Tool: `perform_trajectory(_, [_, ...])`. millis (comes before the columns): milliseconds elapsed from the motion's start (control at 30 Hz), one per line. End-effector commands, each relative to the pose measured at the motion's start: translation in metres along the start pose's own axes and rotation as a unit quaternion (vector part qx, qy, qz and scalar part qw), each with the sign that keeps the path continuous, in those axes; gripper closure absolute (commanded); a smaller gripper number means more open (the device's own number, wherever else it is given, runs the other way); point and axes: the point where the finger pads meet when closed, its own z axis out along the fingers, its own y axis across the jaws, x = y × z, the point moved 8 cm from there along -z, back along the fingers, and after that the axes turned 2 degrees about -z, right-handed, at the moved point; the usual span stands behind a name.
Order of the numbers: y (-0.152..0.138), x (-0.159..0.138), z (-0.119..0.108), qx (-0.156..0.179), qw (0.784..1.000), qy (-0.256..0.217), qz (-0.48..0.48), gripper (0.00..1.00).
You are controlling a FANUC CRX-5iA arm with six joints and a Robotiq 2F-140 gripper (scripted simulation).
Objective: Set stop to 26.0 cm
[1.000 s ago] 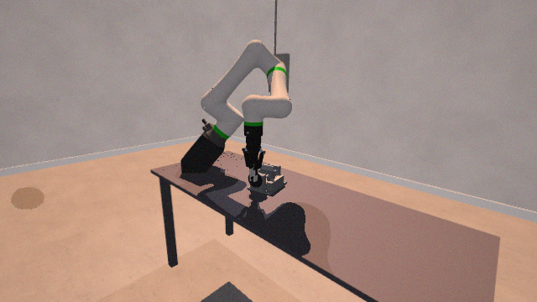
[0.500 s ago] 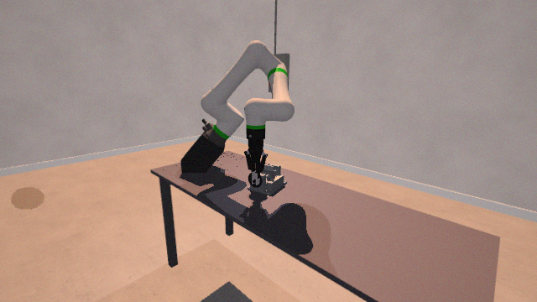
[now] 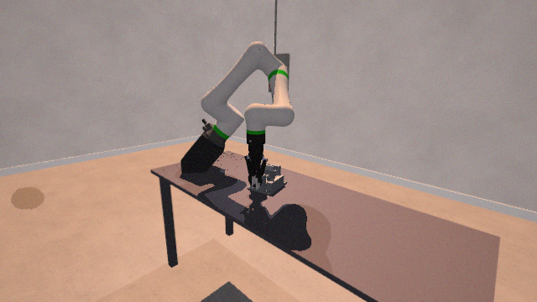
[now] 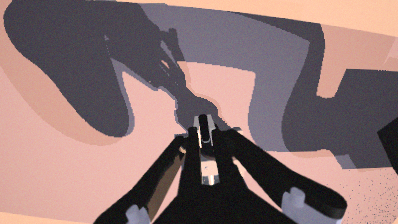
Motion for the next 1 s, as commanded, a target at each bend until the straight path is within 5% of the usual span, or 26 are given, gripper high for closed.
perform_trajectory(0, [0.004, 0.0, 0.007, 0.0, 1.0, 0.0, 0.0, 0.96])
perform_trajectory(967, [0.049, -0.002, 0.01, 0.0, 1.0, 0.0, 0.0, 0.96])
